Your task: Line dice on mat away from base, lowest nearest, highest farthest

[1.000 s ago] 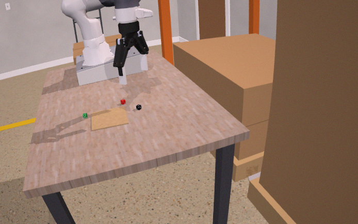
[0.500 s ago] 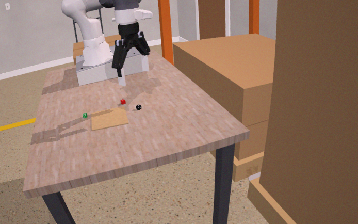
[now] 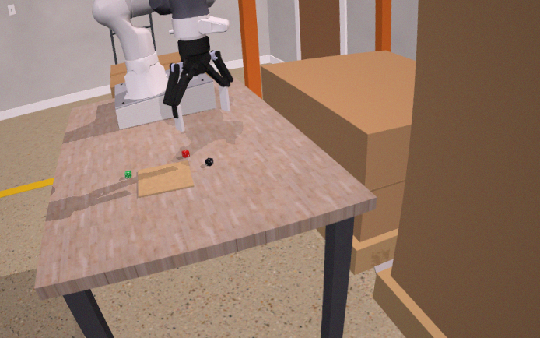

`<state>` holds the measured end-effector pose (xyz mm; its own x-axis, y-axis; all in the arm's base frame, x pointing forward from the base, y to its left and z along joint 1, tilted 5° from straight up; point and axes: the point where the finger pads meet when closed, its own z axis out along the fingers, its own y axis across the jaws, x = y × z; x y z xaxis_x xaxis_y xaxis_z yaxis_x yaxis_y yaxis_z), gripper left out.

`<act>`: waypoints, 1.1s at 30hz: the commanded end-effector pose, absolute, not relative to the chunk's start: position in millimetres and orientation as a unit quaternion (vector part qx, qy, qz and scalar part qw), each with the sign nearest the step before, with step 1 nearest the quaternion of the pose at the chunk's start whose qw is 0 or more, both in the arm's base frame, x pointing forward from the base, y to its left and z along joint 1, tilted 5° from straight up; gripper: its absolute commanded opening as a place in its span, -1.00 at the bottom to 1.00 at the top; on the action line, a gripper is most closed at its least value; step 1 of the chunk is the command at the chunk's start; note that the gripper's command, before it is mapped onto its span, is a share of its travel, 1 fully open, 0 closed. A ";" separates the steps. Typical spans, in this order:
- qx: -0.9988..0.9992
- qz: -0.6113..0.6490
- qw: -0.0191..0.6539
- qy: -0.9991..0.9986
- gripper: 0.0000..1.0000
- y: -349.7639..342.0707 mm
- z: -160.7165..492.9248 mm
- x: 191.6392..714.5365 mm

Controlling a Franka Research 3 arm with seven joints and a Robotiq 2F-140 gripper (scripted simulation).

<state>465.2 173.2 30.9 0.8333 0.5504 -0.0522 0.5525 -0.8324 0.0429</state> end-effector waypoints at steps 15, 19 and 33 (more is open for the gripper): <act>0.994 -0.011 0.036 0.101 1.00 173.4 23.1 464.9; 0.997 -0.009 0.037 0.060 1.00 173.2 21.1 464.9; 0.998 -0.005 0.038 -0.052 1.00 172.4 15.6 464.9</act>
